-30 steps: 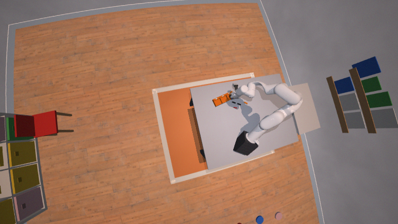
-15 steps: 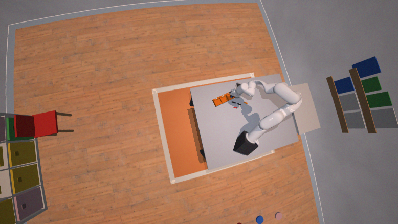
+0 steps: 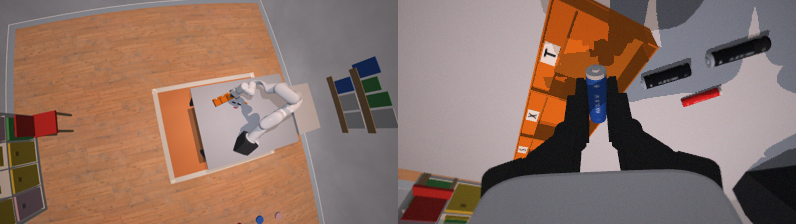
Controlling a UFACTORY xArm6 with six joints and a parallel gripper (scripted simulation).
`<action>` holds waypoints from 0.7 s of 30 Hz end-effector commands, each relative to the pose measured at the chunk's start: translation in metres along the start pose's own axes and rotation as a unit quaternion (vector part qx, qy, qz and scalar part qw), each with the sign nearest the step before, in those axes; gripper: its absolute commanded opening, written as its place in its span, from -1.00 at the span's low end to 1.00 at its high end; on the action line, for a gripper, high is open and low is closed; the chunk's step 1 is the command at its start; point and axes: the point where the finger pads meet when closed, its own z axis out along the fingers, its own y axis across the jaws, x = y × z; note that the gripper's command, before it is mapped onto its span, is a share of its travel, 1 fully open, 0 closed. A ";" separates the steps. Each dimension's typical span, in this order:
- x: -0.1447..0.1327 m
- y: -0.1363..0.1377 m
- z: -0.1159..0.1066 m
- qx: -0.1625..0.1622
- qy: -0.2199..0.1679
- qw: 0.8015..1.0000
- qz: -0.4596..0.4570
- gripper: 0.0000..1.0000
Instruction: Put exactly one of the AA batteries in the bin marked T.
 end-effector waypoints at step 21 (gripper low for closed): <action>0.001 -0.001 -0.001 0.008 0.017 0.972 0.234 -1.00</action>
